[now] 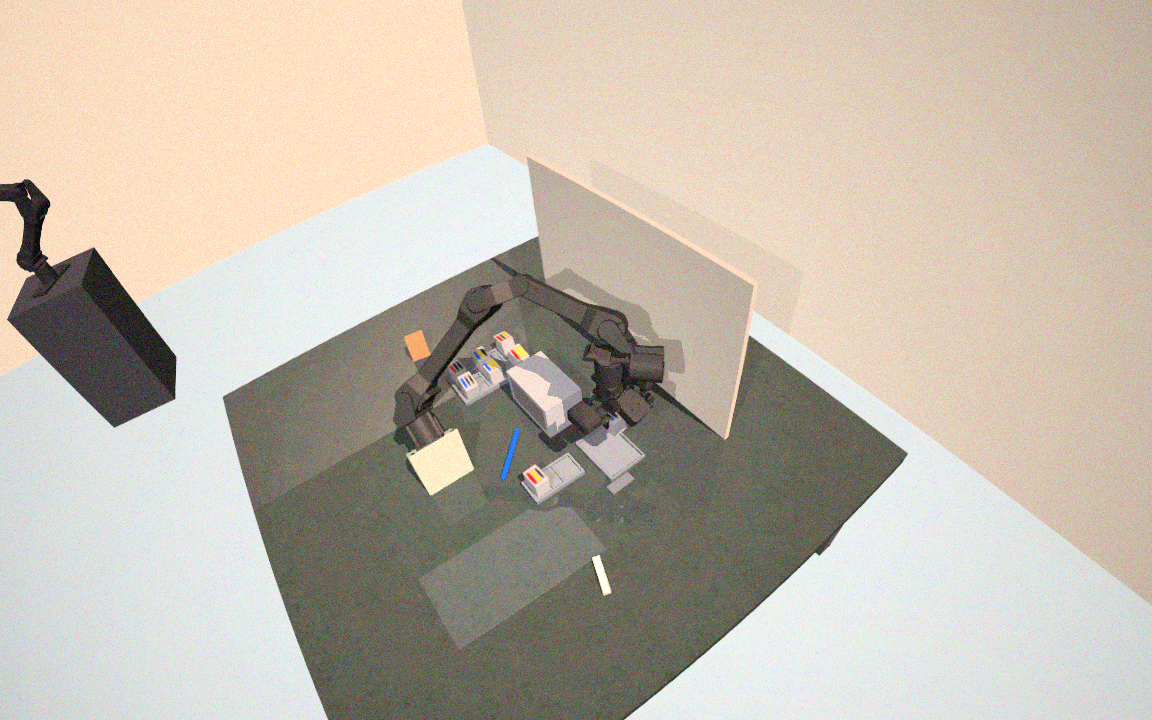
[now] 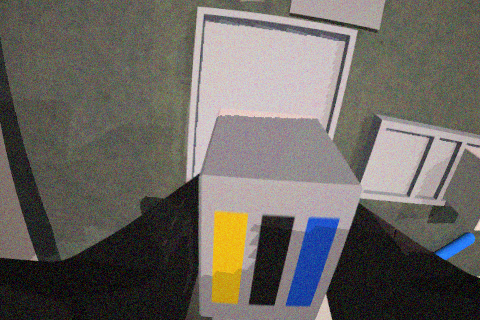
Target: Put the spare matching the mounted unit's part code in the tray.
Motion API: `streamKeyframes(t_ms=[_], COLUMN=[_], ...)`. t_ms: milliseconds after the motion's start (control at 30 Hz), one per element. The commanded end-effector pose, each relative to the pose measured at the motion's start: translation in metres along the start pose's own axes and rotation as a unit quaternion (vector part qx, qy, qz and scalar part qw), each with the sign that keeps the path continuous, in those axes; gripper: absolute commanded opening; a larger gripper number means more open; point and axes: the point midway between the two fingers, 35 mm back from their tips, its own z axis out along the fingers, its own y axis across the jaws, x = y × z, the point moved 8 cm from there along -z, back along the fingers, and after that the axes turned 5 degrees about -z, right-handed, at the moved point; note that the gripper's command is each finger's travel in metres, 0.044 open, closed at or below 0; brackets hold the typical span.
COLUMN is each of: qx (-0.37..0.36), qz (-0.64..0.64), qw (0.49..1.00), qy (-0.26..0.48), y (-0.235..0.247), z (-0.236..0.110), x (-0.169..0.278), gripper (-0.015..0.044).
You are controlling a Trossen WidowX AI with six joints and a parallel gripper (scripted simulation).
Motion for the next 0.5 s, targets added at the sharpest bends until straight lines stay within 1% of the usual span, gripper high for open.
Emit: streamKeyframes(t_ms=[0,467], qx=[-0.002,-0.003], qz=[0.003,0.003], qw=[1.0,1.0], qy=[0.002,0.002], y=[0.0,0.0], z=[0.004,0.017], x=[0.0,0.0], gripper=[0.0,0.0])
